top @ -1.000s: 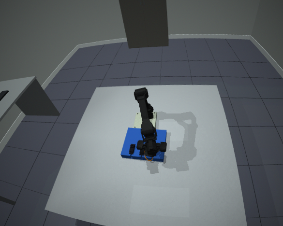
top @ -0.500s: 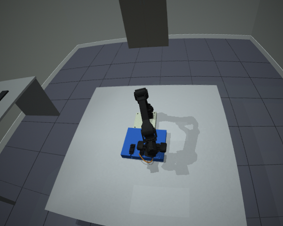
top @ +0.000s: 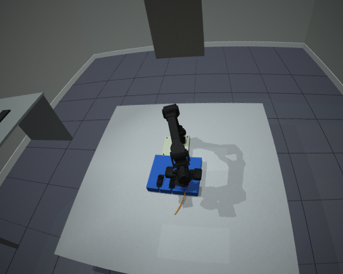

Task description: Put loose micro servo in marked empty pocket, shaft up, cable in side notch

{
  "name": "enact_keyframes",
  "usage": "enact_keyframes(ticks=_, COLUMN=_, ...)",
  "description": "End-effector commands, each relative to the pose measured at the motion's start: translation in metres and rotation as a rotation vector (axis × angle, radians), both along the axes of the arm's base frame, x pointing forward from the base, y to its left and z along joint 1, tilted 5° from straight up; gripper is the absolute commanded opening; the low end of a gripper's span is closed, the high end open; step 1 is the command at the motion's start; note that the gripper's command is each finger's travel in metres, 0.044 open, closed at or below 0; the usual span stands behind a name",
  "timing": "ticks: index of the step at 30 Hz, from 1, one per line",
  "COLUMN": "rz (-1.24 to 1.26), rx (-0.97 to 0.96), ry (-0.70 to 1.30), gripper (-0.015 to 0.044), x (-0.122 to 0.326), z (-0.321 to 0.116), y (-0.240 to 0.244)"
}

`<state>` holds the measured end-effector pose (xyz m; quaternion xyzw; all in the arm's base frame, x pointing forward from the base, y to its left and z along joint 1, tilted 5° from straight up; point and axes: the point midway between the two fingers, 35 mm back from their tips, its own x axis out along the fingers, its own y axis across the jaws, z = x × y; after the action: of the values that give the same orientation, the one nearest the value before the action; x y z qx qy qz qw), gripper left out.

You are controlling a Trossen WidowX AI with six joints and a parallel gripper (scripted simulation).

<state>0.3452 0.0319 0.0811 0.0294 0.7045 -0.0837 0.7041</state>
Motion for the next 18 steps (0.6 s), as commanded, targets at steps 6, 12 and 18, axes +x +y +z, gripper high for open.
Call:
enact_keyframes(ticks=6, rz=0.0, rx=0.0, ry=-0.001, gripper=0.0214, x=-0.002, z=0.003, y=0.001)
enact_keyframes(ticks=12, rz=-0.002, rx=0.002, ry=-0.002, gripper=0.0371, x=-0.044, z=0.036, y=0.014)
enact_keyframes(ticks=18, rz=-0.003, rx=0.003, ry=-0.001, gripper=0.044, x=-0.099, z=0.066, y=0.023)
